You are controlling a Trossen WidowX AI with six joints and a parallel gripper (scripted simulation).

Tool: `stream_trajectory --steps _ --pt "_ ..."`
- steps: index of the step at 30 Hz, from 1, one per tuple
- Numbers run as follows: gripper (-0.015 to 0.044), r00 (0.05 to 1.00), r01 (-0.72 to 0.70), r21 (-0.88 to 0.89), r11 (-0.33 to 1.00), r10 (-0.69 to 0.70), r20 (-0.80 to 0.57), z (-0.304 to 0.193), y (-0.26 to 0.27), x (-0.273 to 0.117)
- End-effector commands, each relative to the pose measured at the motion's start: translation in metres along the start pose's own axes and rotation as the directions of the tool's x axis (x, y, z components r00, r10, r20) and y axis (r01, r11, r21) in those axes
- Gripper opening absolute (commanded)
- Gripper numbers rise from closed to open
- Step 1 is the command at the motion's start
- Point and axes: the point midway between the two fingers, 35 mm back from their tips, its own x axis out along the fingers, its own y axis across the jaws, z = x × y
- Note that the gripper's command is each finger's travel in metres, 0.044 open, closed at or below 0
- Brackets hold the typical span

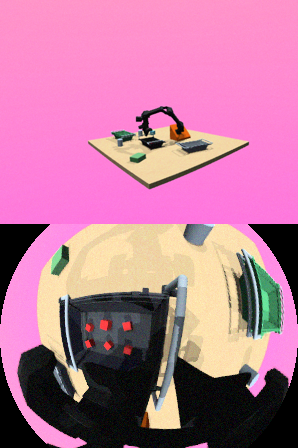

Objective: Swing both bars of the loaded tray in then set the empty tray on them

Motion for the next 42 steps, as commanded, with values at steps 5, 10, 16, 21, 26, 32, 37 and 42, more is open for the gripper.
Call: stream_trajectory --steps 5,10,16,21,26,32,37,42 --pt "0.0084 1.0 -0.011 0.0 1.0 0.011 -0.017 -0.002 0.034 0.017" --pt "0.0084 1.0 -0.012 0.0 1.0 0.012 -0.018 -0.002 0.042 0.025" --pt "0.0084 1.0 -0.01 0.0 1.0 0.01 -0.017 0.0 0.039 0.002" --pt "0.0084 1.0 -0.01 0.0 1.0 0.01 -0.018 0.001 0.036 -0.02" --pt "0.0084 1.0 -0.013 0.007 1.0 0.013 -0.017 0.0 0.037 -0.012" --pt "0.0084 1.0 -0.013 0.007 1.0 0.013 -0.017 0.0 0.037 -0.012" --pt "0.0084 1.0 -0.013 0.007 1.0 0.013 -0.017 0.0 0.037 -0.012" --pt "0.0084 1.0 -0.013 0.007 1.0 0.013 -0.017 0.0 0.037 -0.012"
